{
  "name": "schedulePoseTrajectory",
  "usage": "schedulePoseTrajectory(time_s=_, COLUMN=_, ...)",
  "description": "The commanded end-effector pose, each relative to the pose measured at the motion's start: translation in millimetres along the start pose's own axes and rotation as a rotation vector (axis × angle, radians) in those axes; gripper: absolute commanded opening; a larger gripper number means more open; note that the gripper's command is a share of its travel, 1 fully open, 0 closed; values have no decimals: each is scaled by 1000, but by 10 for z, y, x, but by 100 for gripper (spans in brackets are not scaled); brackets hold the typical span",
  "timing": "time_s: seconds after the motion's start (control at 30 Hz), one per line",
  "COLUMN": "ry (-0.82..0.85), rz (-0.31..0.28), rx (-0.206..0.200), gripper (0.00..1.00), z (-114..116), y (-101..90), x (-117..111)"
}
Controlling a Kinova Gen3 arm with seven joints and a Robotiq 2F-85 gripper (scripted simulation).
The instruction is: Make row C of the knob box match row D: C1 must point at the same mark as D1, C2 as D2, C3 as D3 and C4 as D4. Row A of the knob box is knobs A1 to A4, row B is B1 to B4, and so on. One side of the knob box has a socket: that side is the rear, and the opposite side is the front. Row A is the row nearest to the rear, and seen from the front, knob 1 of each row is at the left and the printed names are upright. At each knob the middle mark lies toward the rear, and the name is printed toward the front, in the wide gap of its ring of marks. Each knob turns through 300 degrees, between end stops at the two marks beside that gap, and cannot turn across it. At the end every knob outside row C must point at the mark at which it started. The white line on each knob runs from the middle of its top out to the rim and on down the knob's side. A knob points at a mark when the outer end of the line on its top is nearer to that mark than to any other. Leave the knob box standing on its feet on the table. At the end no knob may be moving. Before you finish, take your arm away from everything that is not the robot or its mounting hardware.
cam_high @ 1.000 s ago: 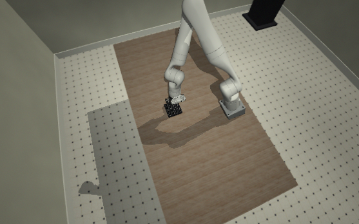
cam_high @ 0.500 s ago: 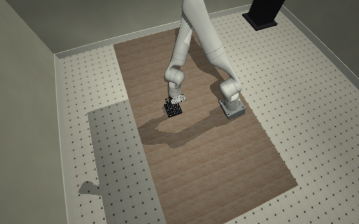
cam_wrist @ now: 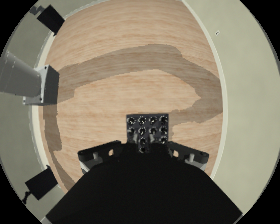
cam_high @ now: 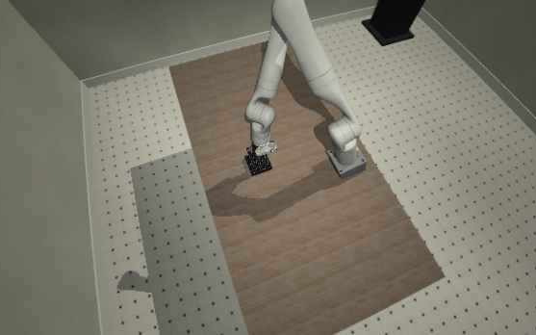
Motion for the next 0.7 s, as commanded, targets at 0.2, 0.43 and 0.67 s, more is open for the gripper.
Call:
schedulePoseTrajectory(time_s=0.2, ry=1, rz=-4, rx=-2, gripper=19, z=3, y=1, x=13)
schedulePoseTrajectory(time_s=0.43, ry=0, rz=-4, rx=-3, gripper=19, z=-2, y=26, x=12)
schedulePoseTrajectory(time_s=0.67, ry=-2, rz=-3, rx=-5, gripper=19, z=-14, y=89, x=6)
Point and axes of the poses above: the point where the finger pads meet when closed, its own y axis out along the fingers, its own z axis across the jaws, x = y × z, the point moved 7 cm from there along -y, back along the fingers, and after that the axes turned 14 degrees about y, right-handed, at the moved point
